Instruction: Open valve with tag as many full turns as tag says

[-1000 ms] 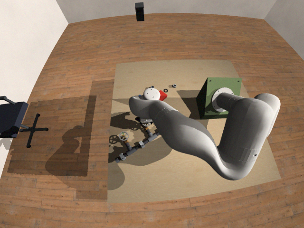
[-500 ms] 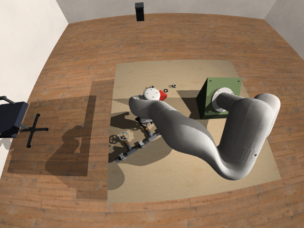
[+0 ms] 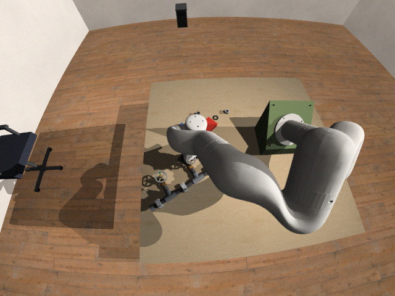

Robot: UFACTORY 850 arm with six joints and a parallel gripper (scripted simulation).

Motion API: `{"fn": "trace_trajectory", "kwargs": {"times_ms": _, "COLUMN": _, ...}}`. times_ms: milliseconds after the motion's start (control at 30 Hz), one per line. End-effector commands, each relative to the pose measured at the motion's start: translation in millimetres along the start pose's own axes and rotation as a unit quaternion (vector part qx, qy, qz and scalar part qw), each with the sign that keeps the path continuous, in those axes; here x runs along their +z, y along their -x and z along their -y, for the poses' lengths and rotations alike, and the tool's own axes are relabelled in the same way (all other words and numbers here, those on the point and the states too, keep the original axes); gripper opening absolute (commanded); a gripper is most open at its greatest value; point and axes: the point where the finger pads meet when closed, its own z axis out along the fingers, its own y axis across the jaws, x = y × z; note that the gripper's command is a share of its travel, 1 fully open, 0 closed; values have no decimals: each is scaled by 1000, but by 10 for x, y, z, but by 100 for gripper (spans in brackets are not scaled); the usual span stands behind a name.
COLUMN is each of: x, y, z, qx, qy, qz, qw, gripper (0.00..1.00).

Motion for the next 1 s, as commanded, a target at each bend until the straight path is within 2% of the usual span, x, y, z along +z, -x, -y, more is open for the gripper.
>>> {"fn": "trace_trajectory", "kwargs": {"times_ms": 0, "x": -8, "y": -5, "z": 8, "qx": -122, "qy": -7, "qz": -3, "qw": 993, "gripper": 0}}
{"fn": "trace_trajectory", "kwargs": {"times_ms": 167, "x": -8, "y": -5, "z": 8, "qx": -268, "qy": -6, "qz": -4, "qw": 963, "gripper": 0}}
{"fn": "trace_trajectory", "kwargs": {"times_ms": 233, "x": -8, "y": -5, "z": 8, "qx": -268, "qy": -6, "qz": -4, "qw": 963, "gripper": 0}}
{"fn": "trace_trajectory", "kwargs": {"times_ms": 433, "x": -8, "y": -5, "z": 8, "qx": -450, "qy": -3, "qz": -4, "qw": 893, "gripper": 0}}
{"fn": "trace_trajectory", "kwargs": {"times_ms": 600, "x": -8, "y": -5, "z": 8, "qx": -573, "qy": -1, "qz": -3, "qw": 820, "gripper": 0}}
{"fn": "trace_trajectory", "kwargs": {"times_ms": 733, "x": -8, "y": -5, "z": 8, "qx": -662, "qy": 0, "qz": -3, "qw": 750, "gripper": 0}}
{"fn": "trace_trajectory", "kwargs": {"times_ms": 800, "x": -8, "y": -5, "z": 8, "qx": -662, "qy": 0, "qz": -3, "qw": 750, "gripper": 0}}
{"fn": "trace_trajectory", "kwargs": {"times_ms": 833, "x": -8, "y": -5, "z": 8, "qx": -714, "qy": -4, "qz": -7, "qw": 700, "gripper": 0}}
{"fn": "trace_trajectory", "kwargs": {"times_ms": 967, "x": -8, "y": -5, "z": 8, "qx": -773, "qy": -3, "qz": -7, "qw": 635, "gripper": 0}}
